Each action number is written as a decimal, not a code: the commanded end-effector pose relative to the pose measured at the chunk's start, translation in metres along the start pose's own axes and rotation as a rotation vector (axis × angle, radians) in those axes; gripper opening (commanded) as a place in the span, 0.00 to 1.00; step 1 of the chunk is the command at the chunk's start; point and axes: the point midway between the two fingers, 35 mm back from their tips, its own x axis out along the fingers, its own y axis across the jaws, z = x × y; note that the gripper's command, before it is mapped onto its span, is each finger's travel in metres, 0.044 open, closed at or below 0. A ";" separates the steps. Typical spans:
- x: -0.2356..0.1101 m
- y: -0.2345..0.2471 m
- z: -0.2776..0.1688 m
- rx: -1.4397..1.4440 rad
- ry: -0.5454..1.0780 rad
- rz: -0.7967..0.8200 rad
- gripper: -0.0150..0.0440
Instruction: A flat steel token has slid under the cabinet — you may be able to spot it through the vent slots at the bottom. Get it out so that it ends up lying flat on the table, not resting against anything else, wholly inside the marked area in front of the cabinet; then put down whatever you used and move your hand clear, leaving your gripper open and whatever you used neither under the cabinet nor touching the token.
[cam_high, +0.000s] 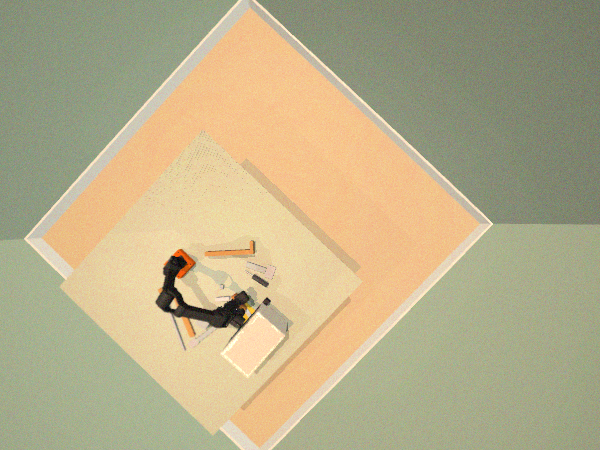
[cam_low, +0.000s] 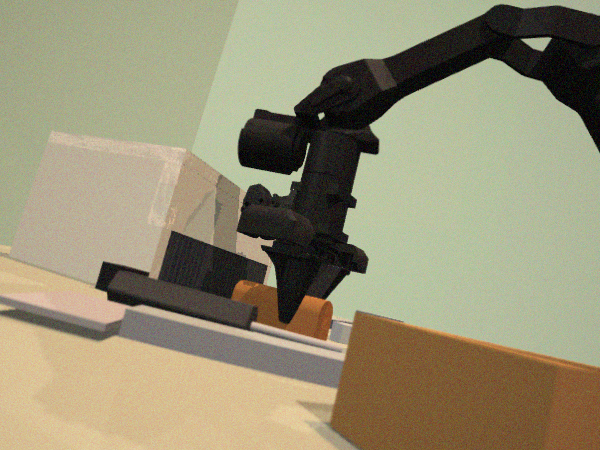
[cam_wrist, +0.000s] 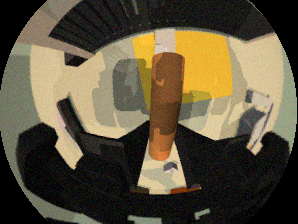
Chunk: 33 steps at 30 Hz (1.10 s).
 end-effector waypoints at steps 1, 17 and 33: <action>0.001 0.000 -0.005 0.006 0.003 -0.001 0.25; 0.001 0.001 -0.021 0.006 0.005 -0.001 0.25; 0.001 0.001 -0.037 0.006 0.006 -0.001 0.25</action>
